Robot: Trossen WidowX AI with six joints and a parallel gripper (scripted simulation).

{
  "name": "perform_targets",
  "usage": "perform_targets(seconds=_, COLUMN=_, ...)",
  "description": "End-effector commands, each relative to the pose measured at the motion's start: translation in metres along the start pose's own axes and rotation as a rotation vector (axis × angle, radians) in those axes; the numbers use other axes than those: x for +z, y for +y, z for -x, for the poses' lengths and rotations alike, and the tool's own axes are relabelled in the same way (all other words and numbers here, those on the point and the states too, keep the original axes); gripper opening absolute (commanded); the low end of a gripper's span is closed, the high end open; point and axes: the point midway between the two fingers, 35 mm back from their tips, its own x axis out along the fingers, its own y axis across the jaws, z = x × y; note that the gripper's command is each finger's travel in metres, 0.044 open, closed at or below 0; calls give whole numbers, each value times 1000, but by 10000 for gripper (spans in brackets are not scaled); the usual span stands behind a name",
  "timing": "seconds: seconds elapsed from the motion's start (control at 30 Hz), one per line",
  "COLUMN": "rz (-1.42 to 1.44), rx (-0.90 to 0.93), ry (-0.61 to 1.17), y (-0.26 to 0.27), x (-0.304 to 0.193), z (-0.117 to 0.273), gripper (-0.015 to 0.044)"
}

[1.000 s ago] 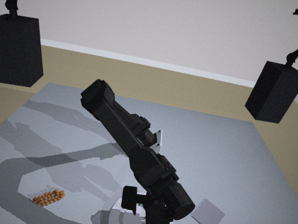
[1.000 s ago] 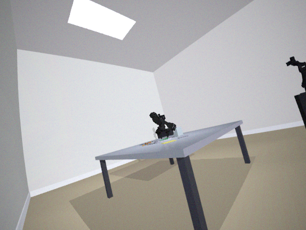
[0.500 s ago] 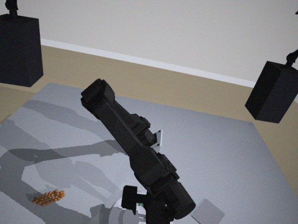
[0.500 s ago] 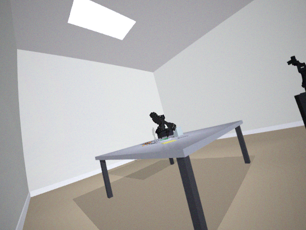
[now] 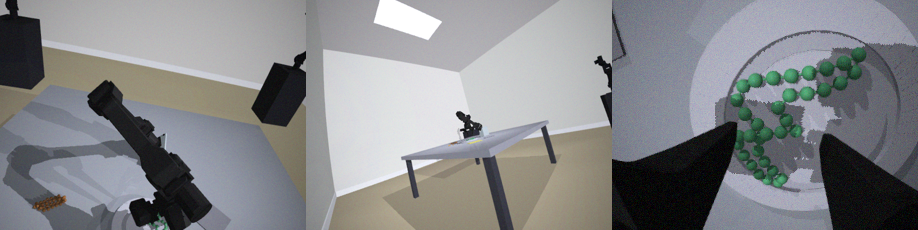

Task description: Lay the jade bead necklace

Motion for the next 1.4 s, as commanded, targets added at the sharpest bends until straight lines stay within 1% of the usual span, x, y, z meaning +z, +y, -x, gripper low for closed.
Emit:
perform_targets(seconds=0.0, rz=33, rx=3, ry=1, y=1, x=2, z=1, gripper=120)
perform_targets(seconds=0.2, rz=33, rx=3, ry=1, y=1, x=2, z=-15, gripper=120)
perform_targets(seconds=0.23, rz=23, rx=6, ry=-5, y=0, x=3, z=-7, gripper=120)
perform_targets(seconds=0.33, rz=23, rx=6, ry=-5, y=0, x=3, z=-8, gripper=120)
perform_targets(seconds=1.07, rz=33, rx=2, ry=2, y=1, x=1, z=-39, gripper=120)
perform_targets(seconds=1.2, rz=25, rx=6, ry=2, y=0, x=2, z=-37, gripper=15)
perform_targets(seconds=1.23, rz=25, rx=6, ry=2, y=0, x=2, z=-37, gripper=0)
perform_targets(seconds=1.37, rz=25, rx=6, ry=2, y=0, x=2, z=-37, gripper=0)
